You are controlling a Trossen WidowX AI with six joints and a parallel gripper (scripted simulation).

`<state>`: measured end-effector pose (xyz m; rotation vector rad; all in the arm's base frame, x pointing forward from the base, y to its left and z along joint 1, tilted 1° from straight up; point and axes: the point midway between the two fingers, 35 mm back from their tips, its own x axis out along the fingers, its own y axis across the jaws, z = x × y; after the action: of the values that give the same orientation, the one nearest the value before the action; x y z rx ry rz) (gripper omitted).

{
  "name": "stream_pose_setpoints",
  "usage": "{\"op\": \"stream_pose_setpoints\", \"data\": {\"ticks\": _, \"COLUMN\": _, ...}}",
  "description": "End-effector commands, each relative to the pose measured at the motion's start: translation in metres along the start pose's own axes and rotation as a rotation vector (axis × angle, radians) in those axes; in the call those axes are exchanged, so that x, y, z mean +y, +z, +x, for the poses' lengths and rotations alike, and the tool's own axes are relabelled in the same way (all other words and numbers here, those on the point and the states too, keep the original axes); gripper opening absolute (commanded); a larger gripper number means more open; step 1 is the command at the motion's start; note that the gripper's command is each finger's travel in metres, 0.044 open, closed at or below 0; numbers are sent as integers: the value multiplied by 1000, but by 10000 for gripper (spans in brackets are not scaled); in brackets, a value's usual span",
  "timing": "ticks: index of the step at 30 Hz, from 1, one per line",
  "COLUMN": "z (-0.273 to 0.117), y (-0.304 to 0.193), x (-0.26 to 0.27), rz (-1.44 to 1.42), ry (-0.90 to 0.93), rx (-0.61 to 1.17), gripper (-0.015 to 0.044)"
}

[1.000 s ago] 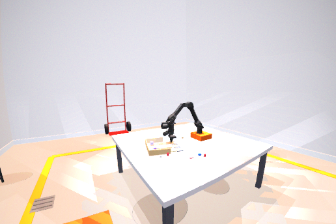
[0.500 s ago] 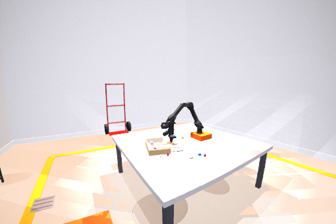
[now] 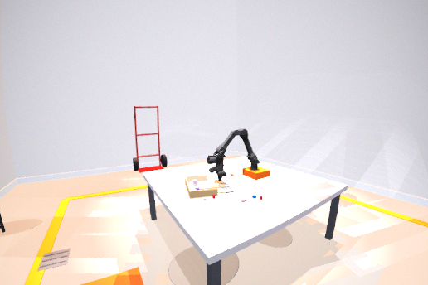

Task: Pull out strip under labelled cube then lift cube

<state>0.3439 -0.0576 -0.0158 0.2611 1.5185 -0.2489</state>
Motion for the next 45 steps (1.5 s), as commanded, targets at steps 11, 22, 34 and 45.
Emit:
{"op": "stream_pose_setpoints", "data": {"ticks": 11, "z": 5, "y": -28, "x": -1, "rz": 6, "ry": -3, "rx": 22, "gripper": 0}}
{"op": "stream_pose_setpoints", "data": {"ticks": 22, "z": 6, "y": -45, "x": 0, "rz": 6, "ry": -3, "rx": 23, "gripper": 0}}
{"op": "stream_pose_setpoints", "data": {"ticks": 34, "z": 6, "y": -62, "x": 0, "rz": 6, "ry": -3, "rx": 24, "gripper": 0}}
{"op": "stream_pose_setpoints", "data": {"ticks": 45, "z": 6, "y": -78, "x": 0, "rz": 6, "ry": -3, "rx": 26, "gripper": 0}}
